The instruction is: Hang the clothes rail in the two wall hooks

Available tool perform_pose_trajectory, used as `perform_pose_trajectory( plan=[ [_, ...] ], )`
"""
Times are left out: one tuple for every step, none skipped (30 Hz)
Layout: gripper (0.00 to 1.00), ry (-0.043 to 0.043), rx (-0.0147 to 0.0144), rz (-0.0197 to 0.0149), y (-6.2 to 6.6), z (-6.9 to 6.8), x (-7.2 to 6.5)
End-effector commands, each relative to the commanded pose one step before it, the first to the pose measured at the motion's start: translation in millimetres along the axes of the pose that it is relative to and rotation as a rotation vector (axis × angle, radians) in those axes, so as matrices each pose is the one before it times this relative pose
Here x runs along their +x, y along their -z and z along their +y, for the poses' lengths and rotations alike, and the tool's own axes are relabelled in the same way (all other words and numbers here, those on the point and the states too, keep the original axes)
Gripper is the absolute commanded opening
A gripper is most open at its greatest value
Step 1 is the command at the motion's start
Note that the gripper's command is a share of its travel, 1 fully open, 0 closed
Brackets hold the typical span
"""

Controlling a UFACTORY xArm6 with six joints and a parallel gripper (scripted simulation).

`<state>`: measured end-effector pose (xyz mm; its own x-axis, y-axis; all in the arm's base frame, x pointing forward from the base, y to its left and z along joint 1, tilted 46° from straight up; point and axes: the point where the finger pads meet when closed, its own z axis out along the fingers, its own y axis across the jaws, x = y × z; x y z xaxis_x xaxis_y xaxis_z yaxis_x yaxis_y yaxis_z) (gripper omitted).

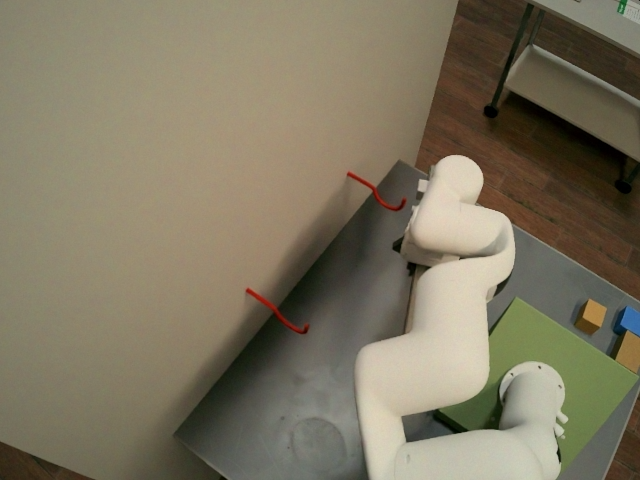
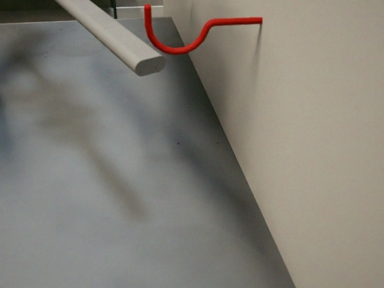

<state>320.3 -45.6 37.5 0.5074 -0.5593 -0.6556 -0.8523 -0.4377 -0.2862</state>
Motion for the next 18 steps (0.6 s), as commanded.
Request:
perform_pose_trajectory(
  plan=[
    [0.00,0.00134,0.00161,0.00397,8.05,-3.38,-2.26],
    [0.00,0.00000,0.00000,0.00000,1.69,-0.67,-0.83],
    [0.00,0.00000,0.00000,0.00000,1.69,-0.67,-0.83],
    [0.00,0.00000,0.00000,0.00000,1.69,-0.67,-0.83],
    [0.00,0.00000,0.00000,0.00000,1.69,-0.67,-0.83],
    [0.00,0.00000,0.00000,0.00000,1.69,-0.67,-0.83],
    [0.00,0.00000,0.00000,0.00000,1.69,-0.67,-0.83],
    [0.00,0.00000,0.00000,0.00000,1.69,-0.67,-0.83],
    [0.00,0.00000,0.00000,0.00000,1.69,-0.67,-0.83],
    [0.00,0.00000,0.00000,0.00000,1.69,-0.67,-0.83],
    [0.00,0.00000,0.00000,0.00000,1.69,-0.67,-0.83],
    [0.00,0.00000,0.00000,0.00000,1.69,-0.67,-0.83],
    [0.00,0.00000,0.00000,0.00000,0.00,0.00,0.00],
    [0.00,0.00000,0.00000,0.00000,0.00,0.00,0.00],
    [0.00,0.00000,0.00000,0.00000,1.70,-0.67,-0.82],
    [0.00,0.00000,0.00000,0.00000,1.69,-0.67,-0.83],
    [0.00,0.00000,0.00000,0.00000,1.69,-0.67,-0.83],
    [0.00,0.00000,0.00000,0.00000,1.69,-0.67,-0.83]
  ],
)
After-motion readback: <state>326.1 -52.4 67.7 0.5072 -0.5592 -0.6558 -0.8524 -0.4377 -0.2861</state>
